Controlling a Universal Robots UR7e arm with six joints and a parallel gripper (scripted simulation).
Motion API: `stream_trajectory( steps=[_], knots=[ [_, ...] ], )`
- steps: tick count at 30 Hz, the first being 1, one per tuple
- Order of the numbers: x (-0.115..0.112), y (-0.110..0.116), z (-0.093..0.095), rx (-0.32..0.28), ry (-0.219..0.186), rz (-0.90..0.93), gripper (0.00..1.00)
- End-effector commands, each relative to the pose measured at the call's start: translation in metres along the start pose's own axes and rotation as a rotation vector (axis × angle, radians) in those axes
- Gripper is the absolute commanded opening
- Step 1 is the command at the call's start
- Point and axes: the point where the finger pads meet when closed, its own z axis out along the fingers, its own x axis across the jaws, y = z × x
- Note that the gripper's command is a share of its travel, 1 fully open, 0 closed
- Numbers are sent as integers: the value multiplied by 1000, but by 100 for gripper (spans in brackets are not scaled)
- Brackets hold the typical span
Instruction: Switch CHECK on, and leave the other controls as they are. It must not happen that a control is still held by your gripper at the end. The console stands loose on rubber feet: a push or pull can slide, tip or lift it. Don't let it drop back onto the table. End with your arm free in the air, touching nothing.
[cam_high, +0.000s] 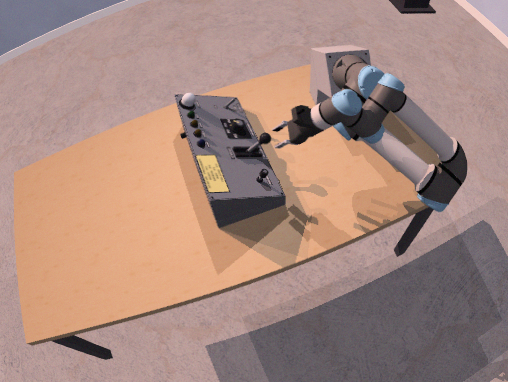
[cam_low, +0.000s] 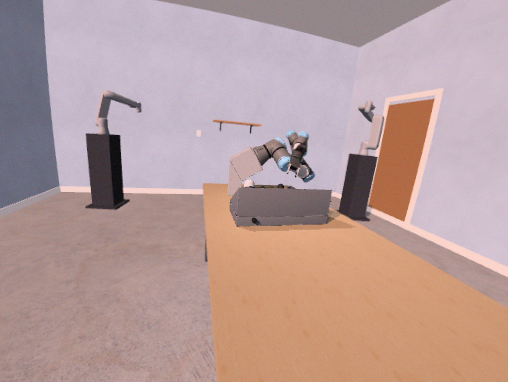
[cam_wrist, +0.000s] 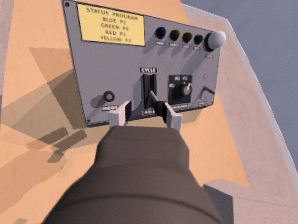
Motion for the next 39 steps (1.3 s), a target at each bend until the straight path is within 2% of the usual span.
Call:
stream_trajectory(
  steps=[1, 8, 14, 16, 17, 22, 29, 31, 33, 39],
  knots=[
    [16, -7, 1, -8, 13, 2, 100],
    [66, -23, 1, -38, 35, 8, 100],
    [112, -29, -2, -65, 30, 12, 100],
    [112, -29, -2, -65, 30, 12, 100],
    [120, -29, -3, -69, 26, 12, 100],
    [155, -27, -7, -83, -4, 11, 100],
    [192, -18, -13, -79, -69, -1, 100],
    [200, -15, -15, -73, -89, -6, 100],
    [200, -15, -15, -73, -89, -6, 100],
    [217, -6, -20, -46, -148, -24, 100]
  ],
)
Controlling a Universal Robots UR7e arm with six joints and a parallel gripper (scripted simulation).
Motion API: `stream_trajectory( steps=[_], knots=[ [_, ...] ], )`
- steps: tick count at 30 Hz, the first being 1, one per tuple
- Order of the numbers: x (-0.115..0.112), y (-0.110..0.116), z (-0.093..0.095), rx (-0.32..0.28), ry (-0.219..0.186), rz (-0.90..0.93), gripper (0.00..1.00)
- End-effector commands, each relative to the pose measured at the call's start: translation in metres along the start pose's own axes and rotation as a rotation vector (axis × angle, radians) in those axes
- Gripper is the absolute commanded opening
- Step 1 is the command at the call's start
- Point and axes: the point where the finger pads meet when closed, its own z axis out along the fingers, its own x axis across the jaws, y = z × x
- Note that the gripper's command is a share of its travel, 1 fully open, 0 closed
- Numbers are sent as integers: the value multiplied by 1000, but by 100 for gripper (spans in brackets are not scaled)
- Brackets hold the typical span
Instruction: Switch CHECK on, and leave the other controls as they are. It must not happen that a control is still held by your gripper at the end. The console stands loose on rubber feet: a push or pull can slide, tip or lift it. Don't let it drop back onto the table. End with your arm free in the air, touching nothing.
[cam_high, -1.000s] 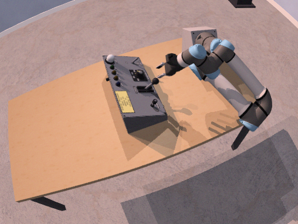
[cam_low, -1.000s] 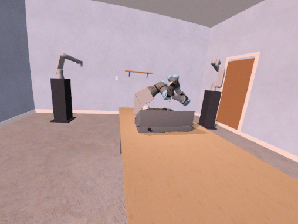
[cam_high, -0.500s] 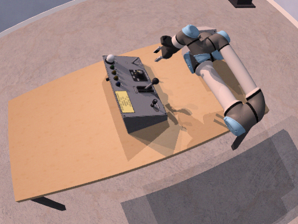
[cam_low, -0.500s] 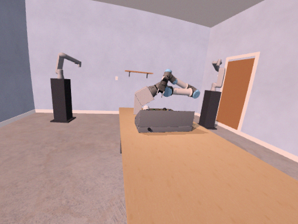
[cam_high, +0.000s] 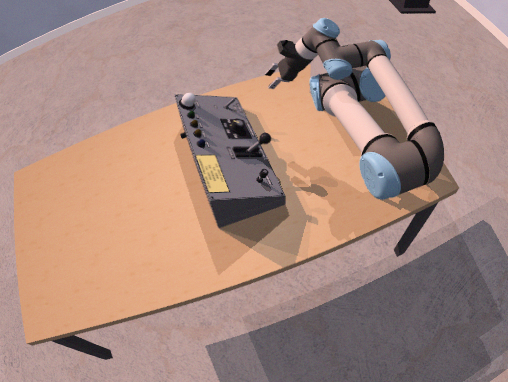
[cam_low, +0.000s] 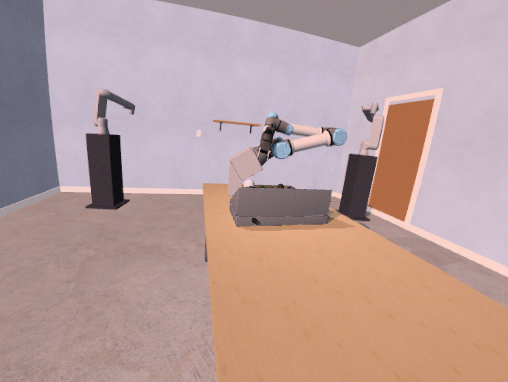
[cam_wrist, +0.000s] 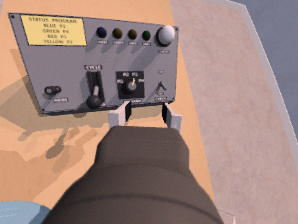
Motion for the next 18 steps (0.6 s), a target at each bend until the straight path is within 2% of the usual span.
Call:
stream_trajectory(
  steps=[1, 9, 18],
  knots=[
    [10, 6, -4, 20, -37, -15, 100],
    [19, 13, -8, 56, -87, -40, 100],
    [21, 16, -10, 71, -104, -51, 100]
  ],
)
